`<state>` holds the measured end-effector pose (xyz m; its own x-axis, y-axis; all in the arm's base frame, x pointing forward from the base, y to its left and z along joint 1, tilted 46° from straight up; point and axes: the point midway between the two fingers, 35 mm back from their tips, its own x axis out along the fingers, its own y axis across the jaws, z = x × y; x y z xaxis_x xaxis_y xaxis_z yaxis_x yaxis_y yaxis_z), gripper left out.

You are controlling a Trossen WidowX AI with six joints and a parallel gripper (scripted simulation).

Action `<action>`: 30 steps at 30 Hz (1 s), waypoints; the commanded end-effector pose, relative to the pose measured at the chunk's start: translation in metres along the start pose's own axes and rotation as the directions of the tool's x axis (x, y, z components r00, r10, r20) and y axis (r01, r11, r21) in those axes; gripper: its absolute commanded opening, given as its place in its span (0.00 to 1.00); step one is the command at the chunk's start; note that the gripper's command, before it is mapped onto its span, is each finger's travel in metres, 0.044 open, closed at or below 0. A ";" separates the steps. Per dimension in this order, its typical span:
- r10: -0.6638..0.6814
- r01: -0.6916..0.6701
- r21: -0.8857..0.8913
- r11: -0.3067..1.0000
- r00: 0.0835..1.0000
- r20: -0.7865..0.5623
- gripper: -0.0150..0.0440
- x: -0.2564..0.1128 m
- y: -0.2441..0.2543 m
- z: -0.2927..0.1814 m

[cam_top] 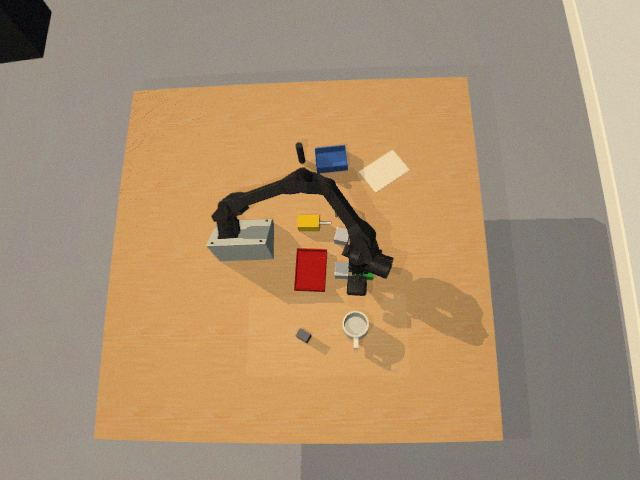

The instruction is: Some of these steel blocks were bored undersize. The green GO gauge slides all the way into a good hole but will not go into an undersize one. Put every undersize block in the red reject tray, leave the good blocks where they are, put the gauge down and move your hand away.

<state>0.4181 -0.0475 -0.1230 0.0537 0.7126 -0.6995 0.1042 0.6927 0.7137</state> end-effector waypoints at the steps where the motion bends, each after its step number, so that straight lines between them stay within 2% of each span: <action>1: -0.005 0.005 -0.008 1.000 1.000 0.005 0.25 -0.002 0.000 -0.001; 30: -0.003 0.003 -0.006 1.000 1.000 0.005 0.25 -0.001 0.000 -0.003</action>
<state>0.4128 -0.0476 -0.1218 0.0585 0.7111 -0.7007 0.0981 0.6944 0.7129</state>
